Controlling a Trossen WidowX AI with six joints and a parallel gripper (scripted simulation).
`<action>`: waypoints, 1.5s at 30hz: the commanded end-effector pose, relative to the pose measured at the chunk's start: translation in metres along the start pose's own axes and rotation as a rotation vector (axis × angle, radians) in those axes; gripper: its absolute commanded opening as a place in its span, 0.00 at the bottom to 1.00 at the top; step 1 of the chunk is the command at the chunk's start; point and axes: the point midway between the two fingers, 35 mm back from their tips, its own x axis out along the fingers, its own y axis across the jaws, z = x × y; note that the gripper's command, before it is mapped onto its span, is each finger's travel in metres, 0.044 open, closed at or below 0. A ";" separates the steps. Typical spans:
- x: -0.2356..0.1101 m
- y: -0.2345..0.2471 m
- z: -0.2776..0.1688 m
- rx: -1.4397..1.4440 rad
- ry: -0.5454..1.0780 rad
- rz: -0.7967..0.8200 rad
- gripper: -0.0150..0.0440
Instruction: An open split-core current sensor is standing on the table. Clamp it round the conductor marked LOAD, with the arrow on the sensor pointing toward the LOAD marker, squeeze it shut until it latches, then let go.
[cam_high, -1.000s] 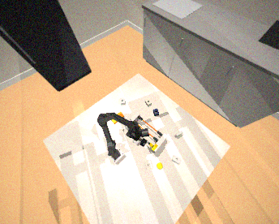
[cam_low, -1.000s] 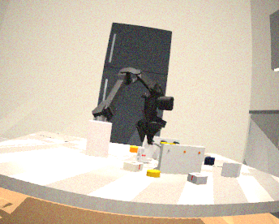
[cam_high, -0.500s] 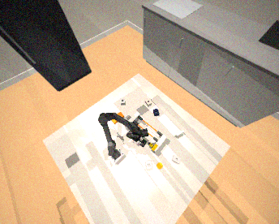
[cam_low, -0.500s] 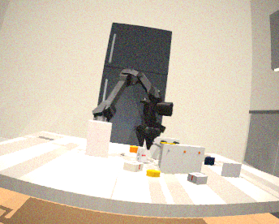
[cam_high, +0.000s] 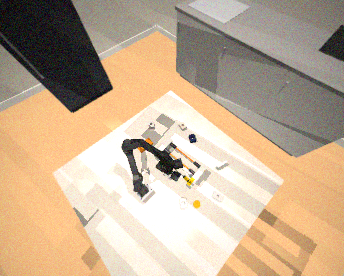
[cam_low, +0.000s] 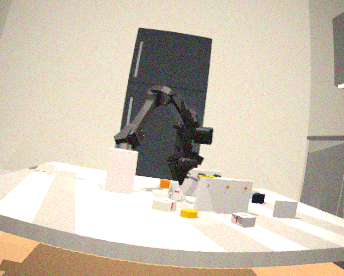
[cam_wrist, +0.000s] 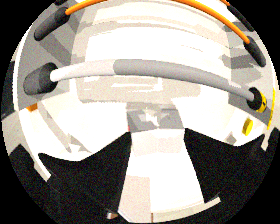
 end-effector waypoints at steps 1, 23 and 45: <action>0.000 0.000 0.000 -0.004 -0.001 -0.003 0.62; -0.082 -0.005 0.003 0.007 0.004 -0.005 0.25; -0.114 -0.004 0.015 -0.427 0.003 0.004 0.25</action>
